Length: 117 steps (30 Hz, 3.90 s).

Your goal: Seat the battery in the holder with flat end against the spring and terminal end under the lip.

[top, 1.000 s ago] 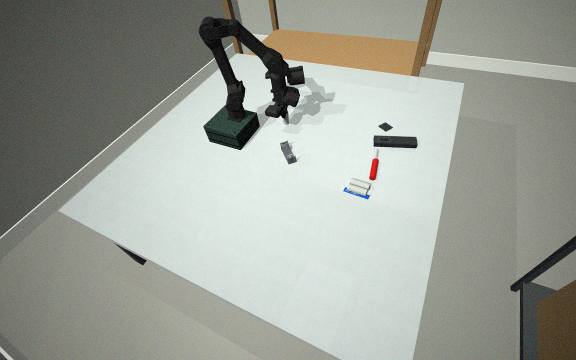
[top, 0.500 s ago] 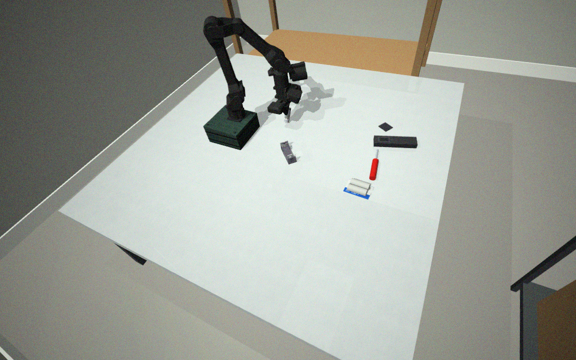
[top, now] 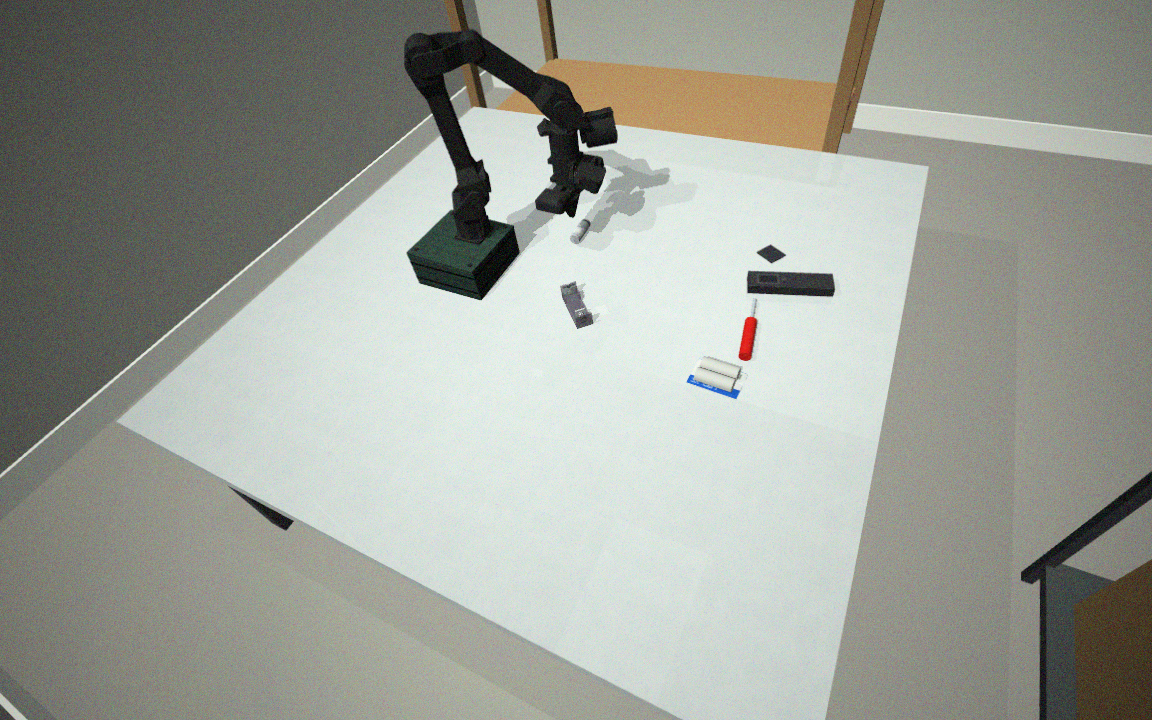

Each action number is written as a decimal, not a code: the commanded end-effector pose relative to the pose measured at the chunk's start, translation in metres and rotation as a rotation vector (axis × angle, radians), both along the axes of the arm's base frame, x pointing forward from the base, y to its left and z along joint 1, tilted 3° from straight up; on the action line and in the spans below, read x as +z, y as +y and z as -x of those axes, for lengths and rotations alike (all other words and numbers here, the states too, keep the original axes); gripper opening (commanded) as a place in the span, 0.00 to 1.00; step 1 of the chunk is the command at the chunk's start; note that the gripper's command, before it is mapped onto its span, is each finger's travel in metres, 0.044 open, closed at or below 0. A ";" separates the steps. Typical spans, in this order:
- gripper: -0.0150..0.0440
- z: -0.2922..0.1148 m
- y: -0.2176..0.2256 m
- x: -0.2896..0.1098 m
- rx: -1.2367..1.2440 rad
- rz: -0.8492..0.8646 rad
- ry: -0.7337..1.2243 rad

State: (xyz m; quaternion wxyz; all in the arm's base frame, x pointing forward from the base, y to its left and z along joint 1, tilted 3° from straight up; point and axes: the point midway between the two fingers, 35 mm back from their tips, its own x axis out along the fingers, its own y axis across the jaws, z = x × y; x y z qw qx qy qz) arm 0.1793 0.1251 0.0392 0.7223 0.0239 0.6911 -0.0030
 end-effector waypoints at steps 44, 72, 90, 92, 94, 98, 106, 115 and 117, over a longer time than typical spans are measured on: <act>0.66 -0.002 0.024 -0.015 -1.548 -0.091 0.036; 0.66 -0.005 0.026 -0.050 -1.548 -0.090 0.036; 0.42 -0.005 0.026 -0.065 -1.548 -0.091 0.036; 0.40 -0.005 0.026 -0.065 -1.548 -0.091 0.036; 0.39 -0.005 0.026 -0.065 -1.548 -0.091 0.036; 0.39 -0.005 0.026 -0.060 -1.548 -0.091 0.036; 0.39 -0.002 0.024 -0.015 -1.548 -0.091 0.036; 0.39 -0.025 0.003 -0.011 -1.449 -0.082 0.031; 0.39 -0.032 -0.006 -0.009 -1.414 -0.080 0.030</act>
